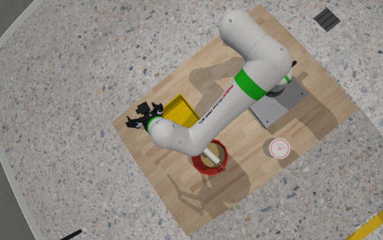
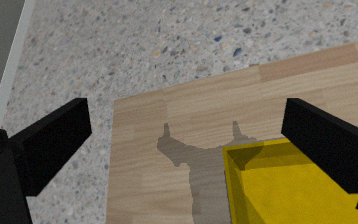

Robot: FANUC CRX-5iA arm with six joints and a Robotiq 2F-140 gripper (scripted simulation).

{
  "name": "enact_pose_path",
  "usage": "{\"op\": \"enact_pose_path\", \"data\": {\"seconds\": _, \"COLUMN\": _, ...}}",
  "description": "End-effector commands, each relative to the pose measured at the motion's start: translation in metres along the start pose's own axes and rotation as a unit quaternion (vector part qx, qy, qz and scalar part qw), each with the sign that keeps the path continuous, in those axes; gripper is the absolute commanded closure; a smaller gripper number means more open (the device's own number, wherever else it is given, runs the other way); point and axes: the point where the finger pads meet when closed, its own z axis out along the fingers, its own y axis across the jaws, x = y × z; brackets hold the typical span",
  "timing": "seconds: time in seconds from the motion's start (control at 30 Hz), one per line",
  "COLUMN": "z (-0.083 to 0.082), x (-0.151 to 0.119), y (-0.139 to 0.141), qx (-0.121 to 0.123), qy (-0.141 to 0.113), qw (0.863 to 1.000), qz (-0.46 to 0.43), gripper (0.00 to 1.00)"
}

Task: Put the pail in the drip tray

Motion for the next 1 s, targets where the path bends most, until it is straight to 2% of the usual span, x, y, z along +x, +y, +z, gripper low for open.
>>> {"op": "enact_pose_path", "data": {"seconds": 0.0, "z": -0.001, "x": 0.001, "y": -0.001, "qx": 0.001, "qy": 0.0, "qw": 1.0, "qz": 0.001, "gripper": 0.0}}
{"op": "enact_pose_path", "data": {"seconds": 0.6, "z": -0.004, "x": -0.001, "y": 0.0, "qx": -0.002, "qy": -0.003, "qw": 1.0, "qz": 0.001, "gripper": 0.0}}
{"op": "enact_pose_path", "data": {"seconds": 0.63, "z": -0.011, "x": -0.006, "y": 0.002, "qx": -0.008, "qy": -0.01, "qw": 1.0, "qz": 0.003, "gripper": 0.0}}
{"op": "enact_pose_path", "data": {"seconds": 0.7, "z": -0.037, "x": -0.026, "y": 0.012, "qx": -0.028, "qy": -0.037, "qw": 0.999, "qz": 0.005, "gripper": 0.0}}
{"op": "enact_pose_path", "data": {"seconds": 0.97, "z": -0.09, "x": -0.072, "y": 0.034, "qx": -0.067, "qy": -0.1, "qw": 0.993, "qz": -0.007, "gripper": 0.0}}
